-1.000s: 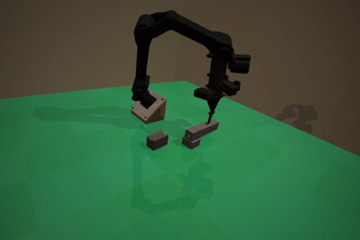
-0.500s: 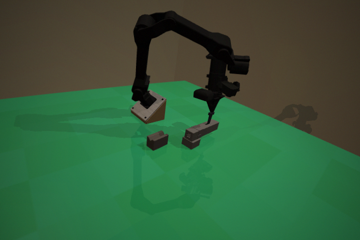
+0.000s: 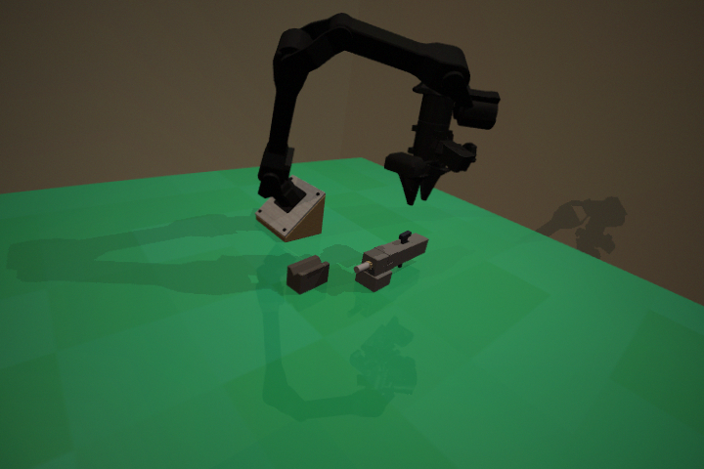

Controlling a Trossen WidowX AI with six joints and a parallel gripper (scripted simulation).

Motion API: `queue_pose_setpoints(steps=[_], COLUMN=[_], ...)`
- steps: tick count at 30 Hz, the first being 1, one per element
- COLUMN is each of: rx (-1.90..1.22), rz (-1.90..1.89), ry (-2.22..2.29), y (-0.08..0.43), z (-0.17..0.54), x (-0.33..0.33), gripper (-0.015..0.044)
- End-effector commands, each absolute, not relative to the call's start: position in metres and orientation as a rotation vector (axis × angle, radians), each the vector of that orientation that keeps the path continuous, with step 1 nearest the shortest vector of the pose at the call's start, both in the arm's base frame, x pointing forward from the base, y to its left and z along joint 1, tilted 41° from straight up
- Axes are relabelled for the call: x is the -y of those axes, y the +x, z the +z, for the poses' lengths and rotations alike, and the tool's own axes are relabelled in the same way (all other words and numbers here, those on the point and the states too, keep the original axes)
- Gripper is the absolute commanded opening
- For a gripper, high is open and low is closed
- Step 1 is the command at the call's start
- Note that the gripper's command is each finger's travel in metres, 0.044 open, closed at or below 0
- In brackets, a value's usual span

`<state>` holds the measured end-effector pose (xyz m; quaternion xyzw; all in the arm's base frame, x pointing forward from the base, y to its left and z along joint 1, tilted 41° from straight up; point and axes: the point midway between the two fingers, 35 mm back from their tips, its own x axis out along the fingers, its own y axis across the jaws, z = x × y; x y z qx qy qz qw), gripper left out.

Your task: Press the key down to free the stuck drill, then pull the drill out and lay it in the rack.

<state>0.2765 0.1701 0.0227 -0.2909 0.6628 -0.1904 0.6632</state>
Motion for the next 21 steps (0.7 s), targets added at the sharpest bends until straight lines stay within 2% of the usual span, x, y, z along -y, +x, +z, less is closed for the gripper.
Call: queue_pose_setpoints(steps=[1, 6, 21], rx=[-1.505, -1.559, -1.663], rz=[-0.436, -0.232, 0.667], ry=[-0.655, -0.844, -1.653], y=[0.274, 0.289, 0.305], z=[0.035, 0.035, 0.061], x=[-0.181, -0.149, -0.021], gripper=[0.0315, 0.044, 0.044])
